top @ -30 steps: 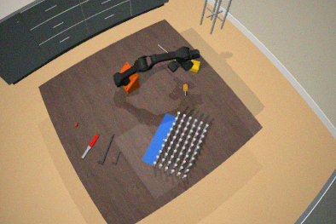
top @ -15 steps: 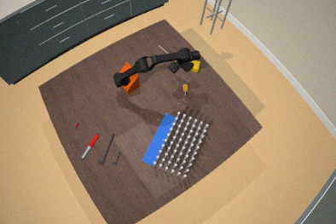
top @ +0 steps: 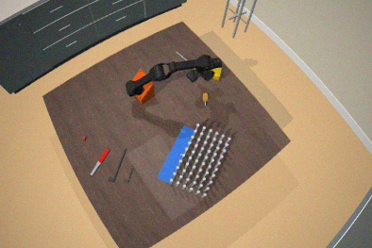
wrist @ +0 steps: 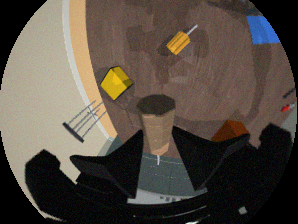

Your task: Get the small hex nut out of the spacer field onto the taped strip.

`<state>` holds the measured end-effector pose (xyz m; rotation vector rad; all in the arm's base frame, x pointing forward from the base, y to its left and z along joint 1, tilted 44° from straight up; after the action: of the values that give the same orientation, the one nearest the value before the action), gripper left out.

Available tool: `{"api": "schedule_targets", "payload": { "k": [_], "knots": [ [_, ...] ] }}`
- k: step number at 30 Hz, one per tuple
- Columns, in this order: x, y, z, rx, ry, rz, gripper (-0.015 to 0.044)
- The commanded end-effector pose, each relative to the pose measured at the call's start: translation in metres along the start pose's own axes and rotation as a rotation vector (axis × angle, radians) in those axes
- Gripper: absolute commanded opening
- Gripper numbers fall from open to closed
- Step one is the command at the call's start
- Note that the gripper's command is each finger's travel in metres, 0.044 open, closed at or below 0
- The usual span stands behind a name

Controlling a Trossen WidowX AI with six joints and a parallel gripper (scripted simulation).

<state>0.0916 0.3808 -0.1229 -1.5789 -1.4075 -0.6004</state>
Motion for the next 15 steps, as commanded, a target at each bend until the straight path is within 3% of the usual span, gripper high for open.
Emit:
{"api": "schedule_targets", "payload": {
  "k": [1,15],
  "knots": [
    [-0.004,0.001,-0.001,0.004,-0.005,0.001,0.0000],
    [-0.016,0.007,-0.003,0.003,-0.005,0.000,0.0000]
  ]
}}
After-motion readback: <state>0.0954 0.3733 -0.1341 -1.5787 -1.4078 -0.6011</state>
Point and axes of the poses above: the point midway between the two fingers, 35 mm back from their tips, its own x axis back along the fingers, its own z axis across the jaws, y = z × x, the point moved 5 cm from there along x, back along the fingers, and after that the axes turned 5 degrees about -x, right-handed, at the moved point
